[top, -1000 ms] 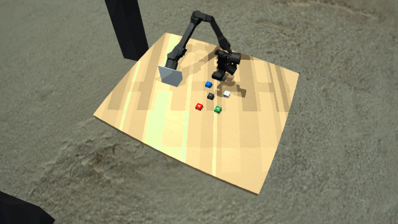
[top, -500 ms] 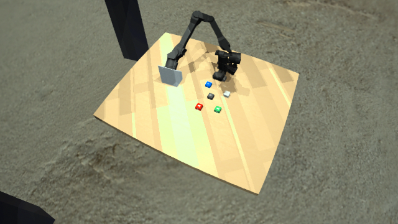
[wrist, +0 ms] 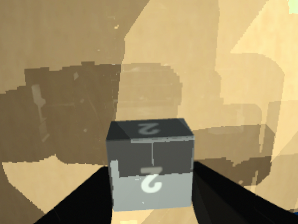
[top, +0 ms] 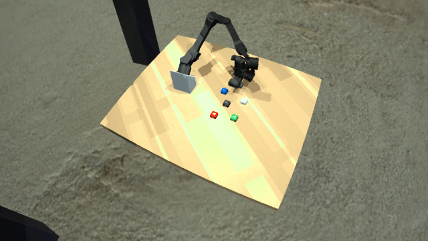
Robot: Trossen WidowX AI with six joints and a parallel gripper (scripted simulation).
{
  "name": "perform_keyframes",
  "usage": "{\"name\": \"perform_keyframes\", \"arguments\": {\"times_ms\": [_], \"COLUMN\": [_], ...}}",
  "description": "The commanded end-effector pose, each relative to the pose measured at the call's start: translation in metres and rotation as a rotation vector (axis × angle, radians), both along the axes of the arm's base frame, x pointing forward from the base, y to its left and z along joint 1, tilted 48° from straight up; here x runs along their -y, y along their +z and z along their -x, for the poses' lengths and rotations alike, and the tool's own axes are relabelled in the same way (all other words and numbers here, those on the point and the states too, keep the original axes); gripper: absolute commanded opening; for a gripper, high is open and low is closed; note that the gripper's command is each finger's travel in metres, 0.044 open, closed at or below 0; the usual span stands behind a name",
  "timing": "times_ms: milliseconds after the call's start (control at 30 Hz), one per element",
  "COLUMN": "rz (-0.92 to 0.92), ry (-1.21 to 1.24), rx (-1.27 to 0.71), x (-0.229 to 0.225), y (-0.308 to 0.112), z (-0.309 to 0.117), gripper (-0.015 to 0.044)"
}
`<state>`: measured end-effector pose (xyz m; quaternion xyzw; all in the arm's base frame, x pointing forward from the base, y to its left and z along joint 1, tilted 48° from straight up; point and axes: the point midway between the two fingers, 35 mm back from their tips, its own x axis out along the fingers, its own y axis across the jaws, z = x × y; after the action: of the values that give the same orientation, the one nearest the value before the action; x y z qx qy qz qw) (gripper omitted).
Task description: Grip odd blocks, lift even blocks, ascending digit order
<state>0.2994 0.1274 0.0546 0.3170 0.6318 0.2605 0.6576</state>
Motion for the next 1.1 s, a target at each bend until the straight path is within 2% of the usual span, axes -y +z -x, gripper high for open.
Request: {"name": "perform_keyframes", "arguments": {"times_ms": [0, 267, 367, 500, 667, 733, 900, 1000, 1067], "rz": [0.002, 0.002, 0.002, 0.004, 0.004, 0.007, 0.008, 0.007, 0.007], "ry": [-0.002, -0.002, -0.002, -0.002, -0.002, -0.003, -0.003, -0.002, -0.002], "rx": [-0.006, -0.006, -0.006, -0.006, -0.006, -0.006, -0.007, -0.007, -0.007], "x": [0.0, 0.0, 0.002, 0.026, 0.027, 0.035, 0.085, 0.087, 0.087], "y": [-0.002, -0.002, 0.0, 0.021, 0.022, 0.028, 0.074, 0.076, 0.076], "z": [0.0, 0.0, 0.0, 0.002, 0.002, 0.002, 0.007, 0.007, 0.007], "gripper": [0.0199, 0.04, 0.04, 0.04, 0.04, 0.0348, 0.0216, 0.0138, 0.012]}}
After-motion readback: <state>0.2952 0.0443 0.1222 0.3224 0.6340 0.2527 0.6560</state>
